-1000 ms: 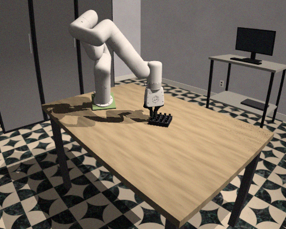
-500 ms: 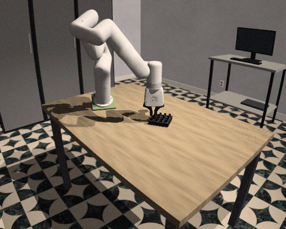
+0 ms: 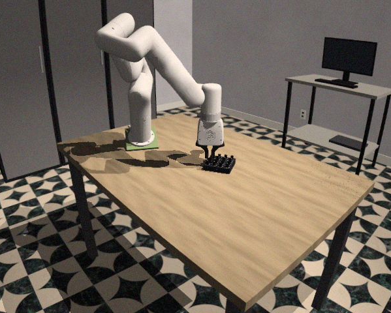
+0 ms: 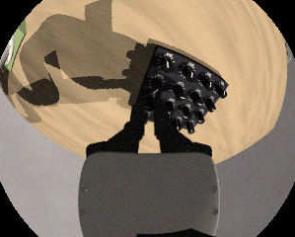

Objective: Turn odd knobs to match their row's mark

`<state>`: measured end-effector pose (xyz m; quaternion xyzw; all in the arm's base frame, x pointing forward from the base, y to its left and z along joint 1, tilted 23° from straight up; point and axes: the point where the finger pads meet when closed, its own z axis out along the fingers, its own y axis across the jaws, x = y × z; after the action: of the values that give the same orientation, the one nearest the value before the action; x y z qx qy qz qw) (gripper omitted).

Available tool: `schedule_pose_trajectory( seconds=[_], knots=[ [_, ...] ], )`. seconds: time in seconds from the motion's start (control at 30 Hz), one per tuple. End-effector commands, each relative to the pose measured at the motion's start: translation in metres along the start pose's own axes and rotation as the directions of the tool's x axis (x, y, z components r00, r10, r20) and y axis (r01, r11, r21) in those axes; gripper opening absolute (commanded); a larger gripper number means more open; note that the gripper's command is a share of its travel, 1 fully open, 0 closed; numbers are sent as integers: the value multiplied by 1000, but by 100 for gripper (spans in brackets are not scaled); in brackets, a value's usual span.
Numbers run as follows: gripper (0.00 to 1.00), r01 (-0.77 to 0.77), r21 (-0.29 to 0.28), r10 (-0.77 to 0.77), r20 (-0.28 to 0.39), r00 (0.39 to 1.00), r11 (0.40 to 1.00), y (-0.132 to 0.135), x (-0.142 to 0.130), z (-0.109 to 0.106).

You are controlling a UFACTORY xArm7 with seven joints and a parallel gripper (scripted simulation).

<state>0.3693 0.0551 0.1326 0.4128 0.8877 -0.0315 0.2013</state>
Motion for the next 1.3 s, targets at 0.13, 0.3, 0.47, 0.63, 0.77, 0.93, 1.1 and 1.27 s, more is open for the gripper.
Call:
schedule_pose_trajectory(
  seconds=[0.13,0.3,0.47,0.63,0.77,0.93,1.1,1.27],
  knots=[
    [8,-1,-3,1,1,1000,1000,1,0,-1],
    [19,-1,-3,1,1,1000,1000,1,0,-1],
    [19,-1,-3,1,1,1000,1000,1,0,-1],
    [19,-1,-3,1,1,1000,1000,1,0,-1],
    [19,-1,-3,1,1,1000,1000,1,0,-1],
    [19,-1,-3,1,1,1000,1000,1,0,-1],
    [19,-1,-3,1,1,1000,1000,1,0,-3],
    [19,-1,-3,1,1,1000,1000,1,0,-14]
  ],
)
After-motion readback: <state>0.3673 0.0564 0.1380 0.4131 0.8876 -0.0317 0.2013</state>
